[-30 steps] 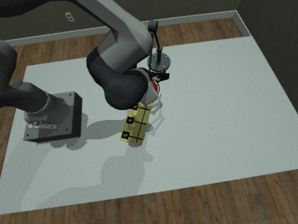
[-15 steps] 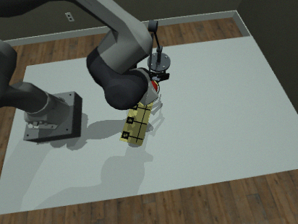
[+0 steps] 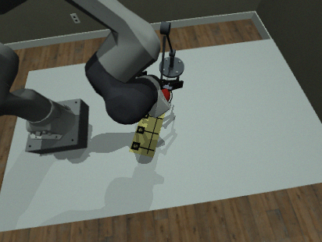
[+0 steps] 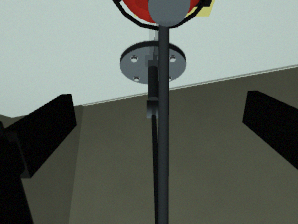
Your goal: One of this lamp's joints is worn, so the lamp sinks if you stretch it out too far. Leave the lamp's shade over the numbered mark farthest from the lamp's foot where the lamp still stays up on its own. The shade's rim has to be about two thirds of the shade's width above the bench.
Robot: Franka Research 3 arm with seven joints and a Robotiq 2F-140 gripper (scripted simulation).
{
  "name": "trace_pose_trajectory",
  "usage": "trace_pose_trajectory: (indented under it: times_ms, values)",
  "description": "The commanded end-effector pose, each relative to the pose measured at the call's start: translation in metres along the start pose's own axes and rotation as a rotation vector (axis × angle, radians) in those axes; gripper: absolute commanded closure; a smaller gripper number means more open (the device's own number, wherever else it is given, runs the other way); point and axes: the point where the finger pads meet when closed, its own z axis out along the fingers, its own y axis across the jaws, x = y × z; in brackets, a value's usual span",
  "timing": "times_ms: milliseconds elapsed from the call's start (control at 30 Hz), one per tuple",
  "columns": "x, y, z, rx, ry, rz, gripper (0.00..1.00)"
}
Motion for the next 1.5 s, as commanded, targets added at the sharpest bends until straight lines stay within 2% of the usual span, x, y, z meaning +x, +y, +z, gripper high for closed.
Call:
trace_pose_trajectory:
  times_ms: [0,167,233,733,1467]
  values:
    - [-0.001,0.004,-0.015,-0.013,-0.003,0.012,0.00]
    - [-0.001,0.004,-0.037,-0.013,-0.003,0.012,0.00]
    - [-0.001,0.004,-0.037,-0.013,-0.003,0.012,0.00]
    - [0.000,-0.001,-0.099,0.010,0.001,-0.007,0.00]
    - [0.002,-0.006,-0.096,0.028,0.005,-0.017,0.00]
